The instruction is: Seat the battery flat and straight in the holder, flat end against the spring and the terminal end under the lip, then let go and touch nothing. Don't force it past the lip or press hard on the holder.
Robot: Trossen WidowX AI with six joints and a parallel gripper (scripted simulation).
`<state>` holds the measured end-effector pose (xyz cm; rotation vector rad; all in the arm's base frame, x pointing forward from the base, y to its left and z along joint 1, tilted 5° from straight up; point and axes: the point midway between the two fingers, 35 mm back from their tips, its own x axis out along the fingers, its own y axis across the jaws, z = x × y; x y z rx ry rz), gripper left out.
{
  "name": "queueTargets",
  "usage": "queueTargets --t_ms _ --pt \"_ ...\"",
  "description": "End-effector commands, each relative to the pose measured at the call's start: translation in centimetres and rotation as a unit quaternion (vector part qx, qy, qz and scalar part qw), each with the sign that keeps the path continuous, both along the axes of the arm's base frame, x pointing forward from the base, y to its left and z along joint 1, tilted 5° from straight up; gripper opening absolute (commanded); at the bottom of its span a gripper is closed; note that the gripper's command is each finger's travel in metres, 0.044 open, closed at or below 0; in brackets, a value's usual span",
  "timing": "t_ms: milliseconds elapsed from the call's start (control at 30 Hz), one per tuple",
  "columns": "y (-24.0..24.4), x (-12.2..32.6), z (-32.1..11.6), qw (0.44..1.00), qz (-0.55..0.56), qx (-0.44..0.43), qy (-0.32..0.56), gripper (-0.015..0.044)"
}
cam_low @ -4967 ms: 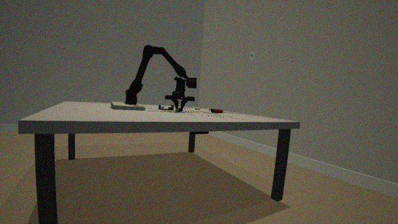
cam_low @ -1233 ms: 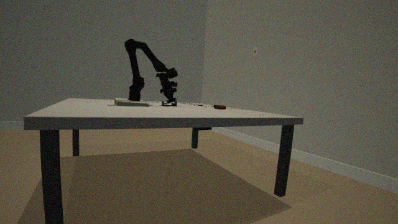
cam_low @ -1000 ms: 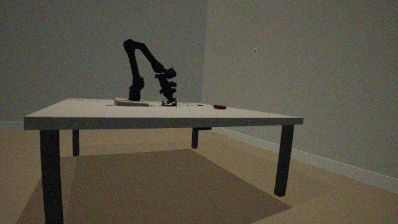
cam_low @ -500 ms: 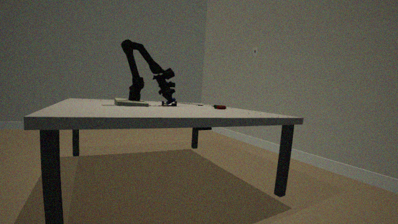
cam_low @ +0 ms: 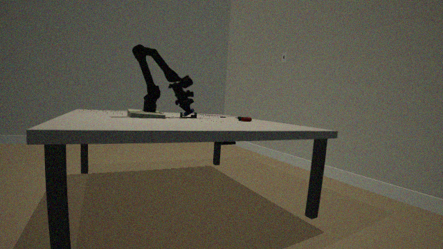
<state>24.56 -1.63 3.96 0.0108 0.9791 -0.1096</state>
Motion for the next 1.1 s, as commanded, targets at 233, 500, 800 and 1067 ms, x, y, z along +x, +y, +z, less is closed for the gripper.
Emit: queueTargets --t_ms 233,500,800,1067 --pt "0.11 -1.07 -0.38 1.0 0.003 0.001 0.009 0.0085" --pt "0.13 -1.22 -0.42 1.0 0.003 0.002 0.013 0.0085" --pt "0.13 -1.25 -0.45 1.0 0.003 0.002 0.014 0.0085" --pt "0.13 -1.25 -0.45 1.0 0.003 0.002 0.014 0.0085"
